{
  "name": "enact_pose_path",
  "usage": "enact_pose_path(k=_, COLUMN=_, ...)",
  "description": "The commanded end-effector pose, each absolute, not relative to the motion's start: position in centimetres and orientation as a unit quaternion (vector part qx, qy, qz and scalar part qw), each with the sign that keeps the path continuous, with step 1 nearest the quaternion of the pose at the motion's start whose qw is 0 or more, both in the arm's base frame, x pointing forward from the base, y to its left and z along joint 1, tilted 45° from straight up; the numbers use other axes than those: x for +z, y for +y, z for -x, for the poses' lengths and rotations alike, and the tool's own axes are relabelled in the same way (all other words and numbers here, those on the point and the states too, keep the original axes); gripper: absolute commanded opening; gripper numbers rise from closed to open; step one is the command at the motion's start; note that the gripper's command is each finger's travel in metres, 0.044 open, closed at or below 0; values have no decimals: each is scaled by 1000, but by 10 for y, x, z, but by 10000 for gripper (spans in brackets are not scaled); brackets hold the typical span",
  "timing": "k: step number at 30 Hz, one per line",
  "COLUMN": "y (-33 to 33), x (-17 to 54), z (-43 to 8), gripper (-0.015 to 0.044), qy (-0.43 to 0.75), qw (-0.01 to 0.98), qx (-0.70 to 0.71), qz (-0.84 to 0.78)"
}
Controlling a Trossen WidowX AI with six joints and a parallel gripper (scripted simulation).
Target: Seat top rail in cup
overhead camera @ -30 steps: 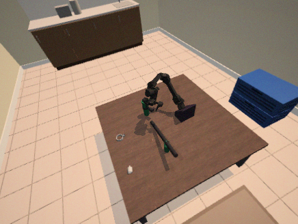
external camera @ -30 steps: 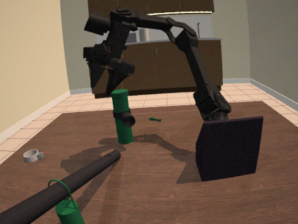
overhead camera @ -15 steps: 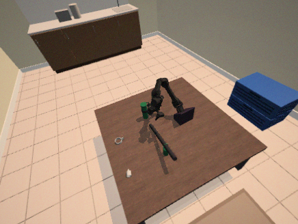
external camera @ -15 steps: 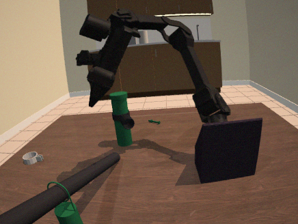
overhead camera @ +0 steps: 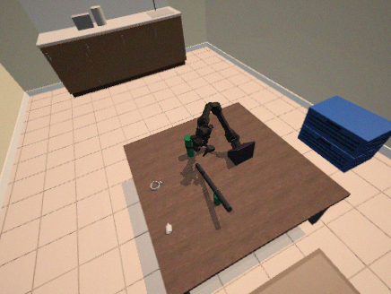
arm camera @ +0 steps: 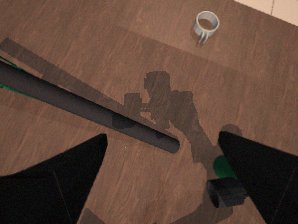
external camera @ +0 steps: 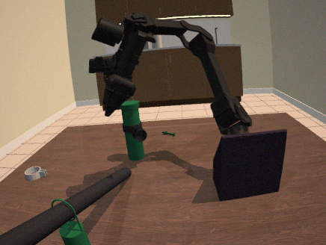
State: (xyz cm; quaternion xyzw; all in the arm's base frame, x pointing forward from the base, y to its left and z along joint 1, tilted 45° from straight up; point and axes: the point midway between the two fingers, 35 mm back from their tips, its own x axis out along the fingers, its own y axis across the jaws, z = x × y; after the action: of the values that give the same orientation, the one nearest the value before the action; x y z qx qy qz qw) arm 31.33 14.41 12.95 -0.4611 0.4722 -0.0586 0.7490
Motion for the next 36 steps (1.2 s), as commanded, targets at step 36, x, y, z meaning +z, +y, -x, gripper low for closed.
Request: enact_pose_path(k=36, y=16, x=214, z=-252, gripper=440, qy=346, qw=217, qx=352, qz=842)
